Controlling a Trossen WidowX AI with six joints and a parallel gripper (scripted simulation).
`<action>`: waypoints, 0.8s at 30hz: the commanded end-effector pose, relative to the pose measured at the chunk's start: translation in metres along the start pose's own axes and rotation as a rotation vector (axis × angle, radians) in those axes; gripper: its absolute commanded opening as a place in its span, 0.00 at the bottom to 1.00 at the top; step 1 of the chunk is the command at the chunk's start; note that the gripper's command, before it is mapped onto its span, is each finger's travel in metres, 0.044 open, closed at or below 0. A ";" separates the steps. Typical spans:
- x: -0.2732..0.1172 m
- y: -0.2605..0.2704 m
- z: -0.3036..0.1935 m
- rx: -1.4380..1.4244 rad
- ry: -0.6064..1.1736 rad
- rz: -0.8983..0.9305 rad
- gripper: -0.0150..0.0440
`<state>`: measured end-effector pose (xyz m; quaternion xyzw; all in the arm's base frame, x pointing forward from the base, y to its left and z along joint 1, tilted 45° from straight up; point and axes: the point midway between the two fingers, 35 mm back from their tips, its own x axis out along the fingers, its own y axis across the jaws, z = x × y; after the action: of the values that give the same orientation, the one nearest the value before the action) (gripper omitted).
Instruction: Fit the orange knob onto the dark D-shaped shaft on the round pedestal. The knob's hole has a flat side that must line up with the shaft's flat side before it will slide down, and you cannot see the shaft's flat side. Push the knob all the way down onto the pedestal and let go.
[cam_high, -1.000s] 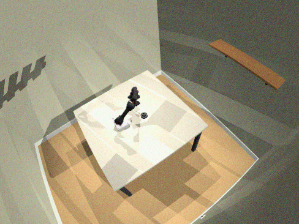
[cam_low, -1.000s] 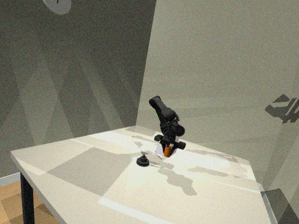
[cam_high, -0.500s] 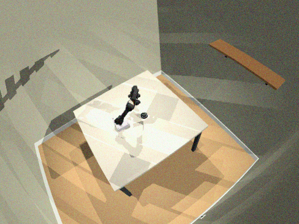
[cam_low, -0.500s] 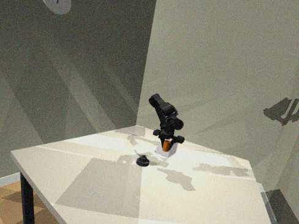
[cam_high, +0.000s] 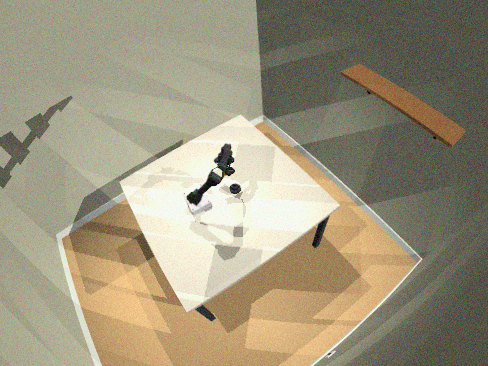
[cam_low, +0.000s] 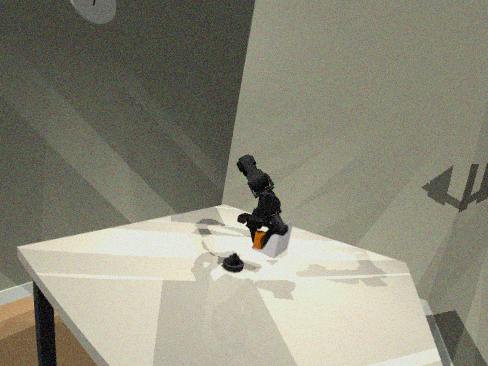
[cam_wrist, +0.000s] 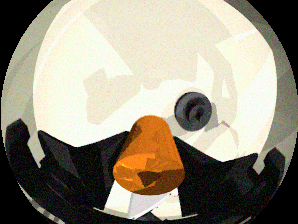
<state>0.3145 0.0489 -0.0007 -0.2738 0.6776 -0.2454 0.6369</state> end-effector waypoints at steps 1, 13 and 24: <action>0.001 -0.011 0.003 -0.004 -0.012 0.000 0.25; 0.015 -0.047 0.008 -0.002 -0.012 -0.006 0.25; 0.027 -0.081 0.008 0.000 -0.008 -0.019 0.25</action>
<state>0.3250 -0.0220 0.0286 -0.2772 0.6757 -0.2511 0.6352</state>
